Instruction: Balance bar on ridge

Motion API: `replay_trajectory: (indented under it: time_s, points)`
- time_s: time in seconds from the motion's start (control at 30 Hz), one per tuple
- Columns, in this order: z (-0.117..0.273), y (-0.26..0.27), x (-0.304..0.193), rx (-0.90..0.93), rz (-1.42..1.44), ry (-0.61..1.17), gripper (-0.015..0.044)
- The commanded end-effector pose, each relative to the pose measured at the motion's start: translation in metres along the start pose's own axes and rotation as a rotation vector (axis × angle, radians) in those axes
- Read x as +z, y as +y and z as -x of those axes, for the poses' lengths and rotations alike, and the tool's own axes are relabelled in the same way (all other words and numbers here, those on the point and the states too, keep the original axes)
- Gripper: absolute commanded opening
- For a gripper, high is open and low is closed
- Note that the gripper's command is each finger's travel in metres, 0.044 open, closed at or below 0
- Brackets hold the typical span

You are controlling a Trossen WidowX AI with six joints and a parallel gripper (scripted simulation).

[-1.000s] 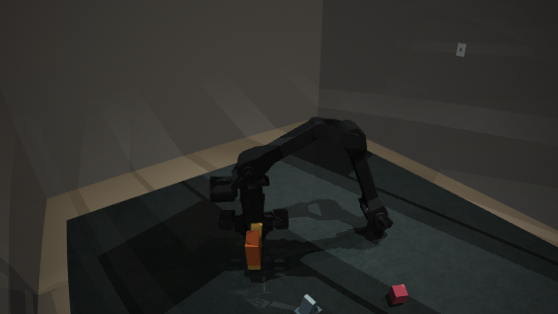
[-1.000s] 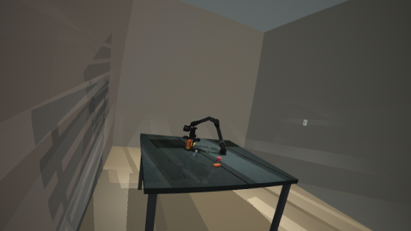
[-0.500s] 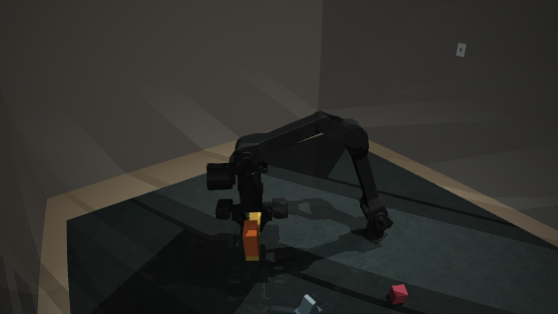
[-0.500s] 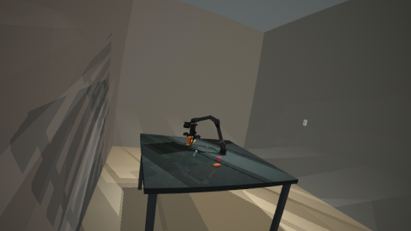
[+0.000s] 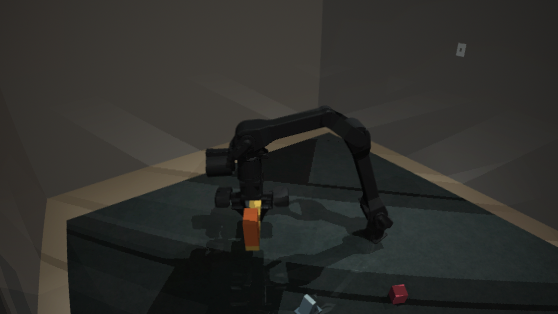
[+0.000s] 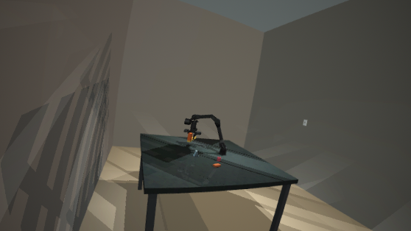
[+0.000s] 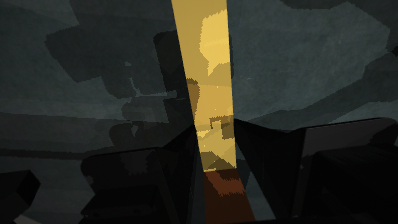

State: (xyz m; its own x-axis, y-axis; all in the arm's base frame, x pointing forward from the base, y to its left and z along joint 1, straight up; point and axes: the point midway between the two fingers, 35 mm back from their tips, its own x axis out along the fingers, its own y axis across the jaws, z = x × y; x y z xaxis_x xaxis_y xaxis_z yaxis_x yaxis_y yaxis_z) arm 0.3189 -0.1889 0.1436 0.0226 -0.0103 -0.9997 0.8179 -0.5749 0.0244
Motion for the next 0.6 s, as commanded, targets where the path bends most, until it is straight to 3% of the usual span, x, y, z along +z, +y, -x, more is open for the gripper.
replay_trajectory:
  time_s: [0.0, 0.57]
  points:
    - [0.013, 0.000, 0.000, 0.015, -0.006, -0.001, 0.0000]
    - [0.014, -0.018, -0.054, 0.015, 0.512, 0.001, 0.0000]
